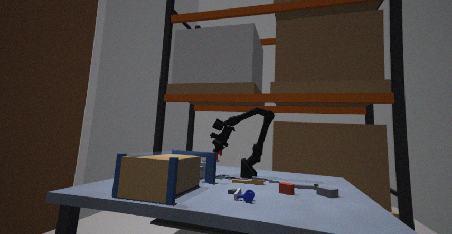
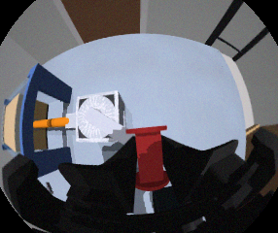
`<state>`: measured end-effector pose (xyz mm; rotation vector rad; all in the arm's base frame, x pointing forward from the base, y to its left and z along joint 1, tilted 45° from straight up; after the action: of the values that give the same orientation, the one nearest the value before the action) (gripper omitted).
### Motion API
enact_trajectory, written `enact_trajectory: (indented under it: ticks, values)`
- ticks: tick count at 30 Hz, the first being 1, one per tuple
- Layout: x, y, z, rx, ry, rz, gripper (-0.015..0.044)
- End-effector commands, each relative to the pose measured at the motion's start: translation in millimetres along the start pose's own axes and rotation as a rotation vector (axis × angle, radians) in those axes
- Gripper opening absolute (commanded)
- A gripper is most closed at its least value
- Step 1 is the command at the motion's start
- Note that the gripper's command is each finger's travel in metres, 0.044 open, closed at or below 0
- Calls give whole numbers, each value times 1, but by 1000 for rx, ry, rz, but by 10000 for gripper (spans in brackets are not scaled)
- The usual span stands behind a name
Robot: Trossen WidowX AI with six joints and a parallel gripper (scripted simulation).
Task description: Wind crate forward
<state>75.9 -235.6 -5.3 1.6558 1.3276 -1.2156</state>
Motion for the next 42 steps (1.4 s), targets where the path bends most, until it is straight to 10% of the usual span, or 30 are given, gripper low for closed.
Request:
enact_trajectory:
  ticks: [1, 42]
  values:
    - [6, -3, 9, 1, -8, -11, 0]
    - [32, 0, 70, 1, -13, -10, 0]
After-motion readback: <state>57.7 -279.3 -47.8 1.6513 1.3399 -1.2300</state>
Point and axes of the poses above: the point midway between the two fingers, 35 mm back from their tips, its own x axis out along the fingers, its own y axis across the jaws, z = x × y, the point moved 8 cm from there along -x, back along the fingers, and after that the axes turned 10 degrees about x, right-handed, at the moved point
